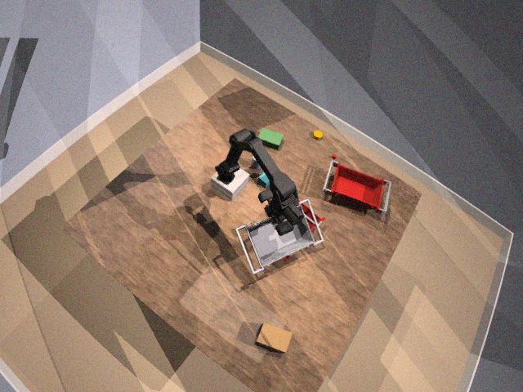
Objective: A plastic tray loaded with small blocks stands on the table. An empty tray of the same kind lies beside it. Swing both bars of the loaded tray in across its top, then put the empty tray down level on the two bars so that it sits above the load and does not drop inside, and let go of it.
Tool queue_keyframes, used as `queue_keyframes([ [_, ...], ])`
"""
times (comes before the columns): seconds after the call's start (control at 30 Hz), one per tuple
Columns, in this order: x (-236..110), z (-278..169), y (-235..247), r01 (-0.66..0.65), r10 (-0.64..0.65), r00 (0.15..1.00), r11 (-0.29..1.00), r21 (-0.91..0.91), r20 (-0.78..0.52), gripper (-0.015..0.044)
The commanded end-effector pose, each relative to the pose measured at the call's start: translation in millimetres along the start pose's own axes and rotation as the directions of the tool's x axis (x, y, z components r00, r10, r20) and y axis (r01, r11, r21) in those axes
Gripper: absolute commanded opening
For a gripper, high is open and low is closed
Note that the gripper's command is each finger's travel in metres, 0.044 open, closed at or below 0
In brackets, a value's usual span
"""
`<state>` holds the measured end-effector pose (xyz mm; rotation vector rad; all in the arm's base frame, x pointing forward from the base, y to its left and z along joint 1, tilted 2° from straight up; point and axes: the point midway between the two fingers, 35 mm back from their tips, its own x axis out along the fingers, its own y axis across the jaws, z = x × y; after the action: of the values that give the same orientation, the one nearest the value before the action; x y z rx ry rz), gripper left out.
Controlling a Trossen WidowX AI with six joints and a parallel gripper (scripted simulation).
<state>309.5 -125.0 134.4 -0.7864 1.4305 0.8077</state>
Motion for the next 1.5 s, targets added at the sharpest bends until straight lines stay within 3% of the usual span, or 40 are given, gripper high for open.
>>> queue_keyframes([
  [0.0, -3, 15, 1, 0.012, -0.012, 1.000, 0.999, -0.052, 0.005, 0.0000],
  [0.73, -2, 98, 31, 0.009, -0.005, 1.000, 0.942, -0.336, 0.012, 0.0000],
  [1.47, -2, 101, 32, 0.009, -0.005, 1.000, 0.939, -0.344, 0.012, 0.0000],
])
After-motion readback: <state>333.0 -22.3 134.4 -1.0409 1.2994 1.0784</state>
